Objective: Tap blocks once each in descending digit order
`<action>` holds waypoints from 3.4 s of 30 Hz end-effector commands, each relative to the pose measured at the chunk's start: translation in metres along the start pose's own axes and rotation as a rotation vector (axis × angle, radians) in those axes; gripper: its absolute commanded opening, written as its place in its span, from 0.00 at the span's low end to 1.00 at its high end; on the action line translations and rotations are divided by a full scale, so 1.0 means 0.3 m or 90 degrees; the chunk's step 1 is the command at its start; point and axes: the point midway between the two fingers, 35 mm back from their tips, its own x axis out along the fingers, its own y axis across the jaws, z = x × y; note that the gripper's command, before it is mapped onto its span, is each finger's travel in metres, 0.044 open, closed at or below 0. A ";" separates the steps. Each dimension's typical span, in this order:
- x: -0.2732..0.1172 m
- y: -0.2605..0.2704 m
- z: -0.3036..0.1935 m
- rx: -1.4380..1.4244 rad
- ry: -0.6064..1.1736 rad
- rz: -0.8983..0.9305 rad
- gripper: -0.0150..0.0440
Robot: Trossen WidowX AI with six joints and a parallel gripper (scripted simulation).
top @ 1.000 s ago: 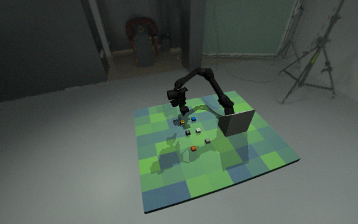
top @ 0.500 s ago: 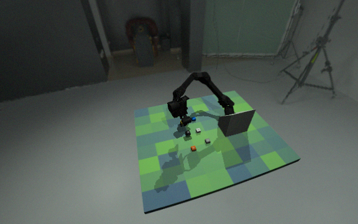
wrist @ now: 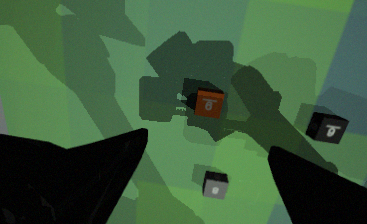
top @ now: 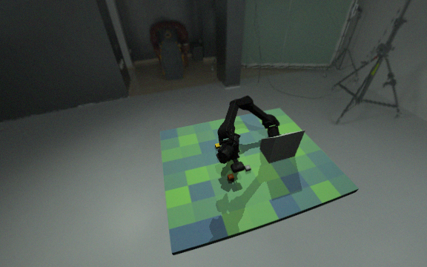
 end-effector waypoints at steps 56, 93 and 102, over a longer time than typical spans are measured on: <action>0.276 0.013 0.011 0.020 -0.003 0.003 0.29; -0.002 -0.107 -0.464 0.015 0.002 0.005 0.29; 0.260 -0.107 -0.464 0.015 0.002 0.003 0.29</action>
